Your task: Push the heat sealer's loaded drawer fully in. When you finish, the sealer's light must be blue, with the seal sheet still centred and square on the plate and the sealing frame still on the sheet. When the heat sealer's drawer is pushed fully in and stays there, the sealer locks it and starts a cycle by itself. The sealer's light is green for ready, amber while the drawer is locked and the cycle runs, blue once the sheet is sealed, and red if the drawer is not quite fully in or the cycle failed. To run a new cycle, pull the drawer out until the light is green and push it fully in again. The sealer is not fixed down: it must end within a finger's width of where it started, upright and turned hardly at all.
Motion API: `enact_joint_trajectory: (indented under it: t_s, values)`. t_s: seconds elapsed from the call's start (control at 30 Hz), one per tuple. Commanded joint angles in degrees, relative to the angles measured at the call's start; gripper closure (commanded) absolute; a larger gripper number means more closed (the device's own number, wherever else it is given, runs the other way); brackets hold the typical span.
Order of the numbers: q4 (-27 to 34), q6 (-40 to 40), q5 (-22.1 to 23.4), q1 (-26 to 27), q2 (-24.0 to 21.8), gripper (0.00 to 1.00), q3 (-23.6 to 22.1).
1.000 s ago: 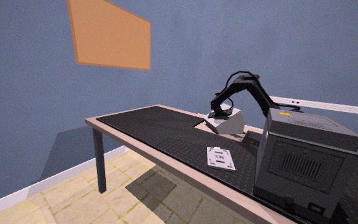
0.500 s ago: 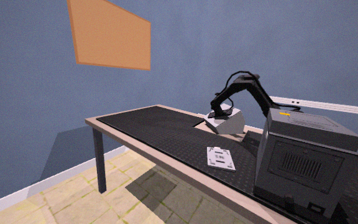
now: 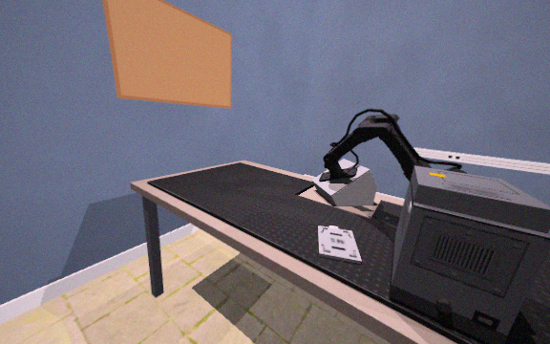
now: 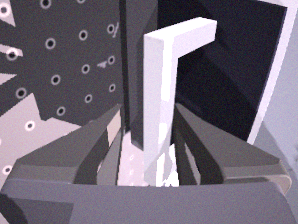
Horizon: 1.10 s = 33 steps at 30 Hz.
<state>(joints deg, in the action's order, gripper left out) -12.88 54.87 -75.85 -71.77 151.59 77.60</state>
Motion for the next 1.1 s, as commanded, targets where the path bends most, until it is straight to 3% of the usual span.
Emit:
enact_joint_trajectory:
  t_s: [0.0,0.33,1.07]
  values:
    - [0.32,-0.75,-0.78,-1.78,-1.83,0.7,1.56]
    - [0.32,-0.75,-0.78,-1.78,-1.83,0.7,1.56]
    - [15.85,-13.31,-2.13,-5.38,-2.86,0.7,3.7]
